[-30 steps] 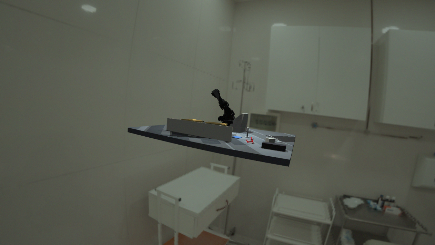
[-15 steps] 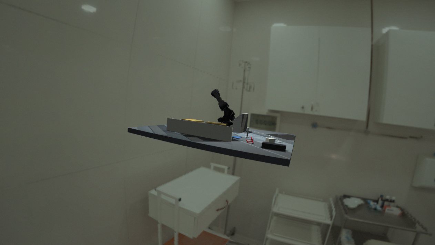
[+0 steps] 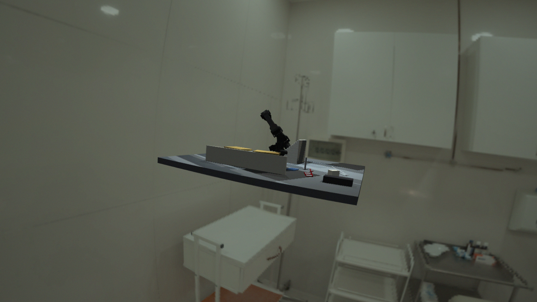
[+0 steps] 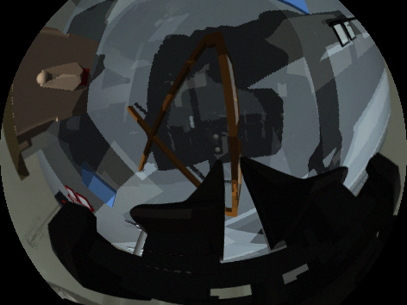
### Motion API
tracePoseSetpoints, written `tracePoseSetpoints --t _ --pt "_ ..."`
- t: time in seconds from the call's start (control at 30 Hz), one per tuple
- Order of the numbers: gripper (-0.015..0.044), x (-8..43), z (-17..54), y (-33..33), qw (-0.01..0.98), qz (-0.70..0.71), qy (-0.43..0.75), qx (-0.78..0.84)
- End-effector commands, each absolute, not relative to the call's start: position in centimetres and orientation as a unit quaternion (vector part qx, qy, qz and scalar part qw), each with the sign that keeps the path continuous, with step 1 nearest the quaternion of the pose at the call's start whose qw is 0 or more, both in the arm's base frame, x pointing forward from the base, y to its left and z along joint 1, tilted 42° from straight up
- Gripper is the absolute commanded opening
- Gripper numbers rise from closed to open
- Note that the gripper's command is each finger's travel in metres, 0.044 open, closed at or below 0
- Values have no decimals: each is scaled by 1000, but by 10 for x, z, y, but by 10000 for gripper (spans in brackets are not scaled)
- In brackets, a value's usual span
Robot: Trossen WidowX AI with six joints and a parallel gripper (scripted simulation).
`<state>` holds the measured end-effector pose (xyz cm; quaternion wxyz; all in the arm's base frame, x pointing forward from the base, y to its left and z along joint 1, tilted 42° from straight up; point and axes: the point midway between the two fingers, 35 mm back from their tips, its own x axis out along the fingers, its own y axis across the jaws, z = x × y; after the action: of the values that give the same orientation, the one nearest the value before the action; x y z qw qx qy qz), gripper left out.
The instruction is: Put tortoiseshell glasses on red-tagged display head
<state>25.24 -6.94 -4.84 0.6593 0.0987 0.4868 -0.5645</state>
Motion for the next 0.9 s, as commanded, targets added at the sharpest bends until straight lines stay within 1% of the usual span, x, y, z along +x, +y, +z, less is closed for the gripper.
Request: tracePoseSetpoints --t 0.0,0.27,0.57,0.87 --pt "53 252 -48 -69 659 -564 487 99" --pt "0 252 -48 -69 659 -564 487 99" --pt "0 254 -44 -65 660 -564 487 99" --pt "0 264 -5 -29 660 -562 488 100"
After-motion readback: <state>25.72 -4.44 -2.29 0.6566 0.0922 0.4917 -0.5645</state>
